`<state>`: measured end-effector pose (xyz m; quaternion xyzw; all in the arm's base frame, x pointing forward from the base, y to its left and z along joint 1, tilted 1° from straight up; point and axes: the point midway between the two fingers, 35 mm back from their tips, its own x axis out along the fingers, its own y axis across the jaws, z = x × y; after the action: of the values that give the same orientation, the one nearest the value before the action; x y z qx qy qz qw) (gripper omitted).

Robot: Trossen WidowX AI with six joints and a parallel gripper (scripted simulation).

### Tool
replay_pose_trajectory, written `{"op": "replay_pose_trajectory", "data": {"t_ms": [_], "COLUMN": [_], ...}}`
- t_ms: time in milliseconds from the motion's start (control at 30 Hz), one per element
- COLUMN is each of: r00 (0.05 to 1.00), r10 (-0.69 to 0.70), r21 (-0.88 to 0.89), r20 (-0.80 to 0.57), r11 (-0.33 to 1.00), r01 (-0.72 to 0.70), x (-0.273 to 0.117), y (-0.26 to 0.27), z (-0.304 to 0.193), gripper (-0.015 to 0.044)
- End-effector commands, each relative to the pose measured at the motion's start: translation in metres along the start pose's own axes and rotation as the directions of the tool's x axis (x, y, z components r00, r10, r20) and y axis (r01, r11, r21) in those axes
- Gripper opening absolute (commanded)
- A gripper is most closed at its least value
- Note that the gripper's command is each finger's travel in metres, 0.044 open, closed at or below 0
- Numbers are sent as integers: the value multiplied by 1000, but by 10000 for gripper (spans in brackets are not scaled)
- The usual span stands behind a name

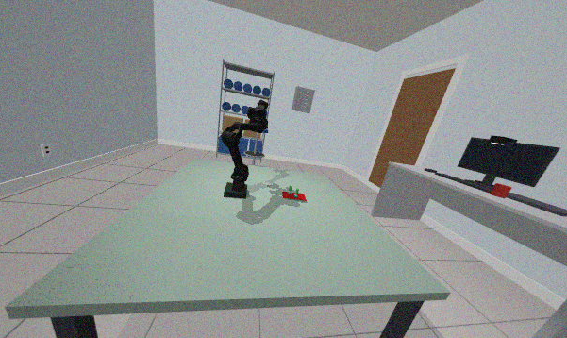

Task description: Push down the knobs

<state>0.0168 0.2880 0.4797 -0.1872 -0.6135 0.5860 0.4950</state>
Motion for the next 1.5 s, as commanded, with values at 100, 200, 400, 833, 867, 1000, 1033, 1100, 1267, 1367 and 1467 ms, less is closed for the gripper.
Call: {"op": "replay_pose_trajectory", "data": {"t_ms": [100, 200, 400, 833, 867, 1000, 1033, 1100, 1267, 1367, 1467], "r00": [999, 994, 973, 863, 851, 799, 788, 765, 695, 650, 622], "r10": [8, 19, 47, 125, 132, 162, 168, 182, 221, 244, 257], "r21": [66, 145, 303, 543, 555, 595, 601, 616, 641, 640, 635], "r20": [-49, -107, -226, -490, -509, -579, -593, -618, -685, -720, -740], "r11": [998, 989, 953, 818, 806, 754, 743, 716, 636, 595, 573], "r01": [-5, -3, 25, 189, 206, 278, 293, 328, 430, 486, 518], "x": [0, -1, -7, -37, -40, -54, -57, -63, -81, -95, -104], "y": [1, 4, 9, 24, 26, 31, 33, 35, 42, 46, 49], "z": [-14, -31, -66, -143, -149, -171, -175, -182, -203, -216, -224], "gripper": [295, 216, 59, 0, 0, 0, 0, 0, 0, 0, 0]}}
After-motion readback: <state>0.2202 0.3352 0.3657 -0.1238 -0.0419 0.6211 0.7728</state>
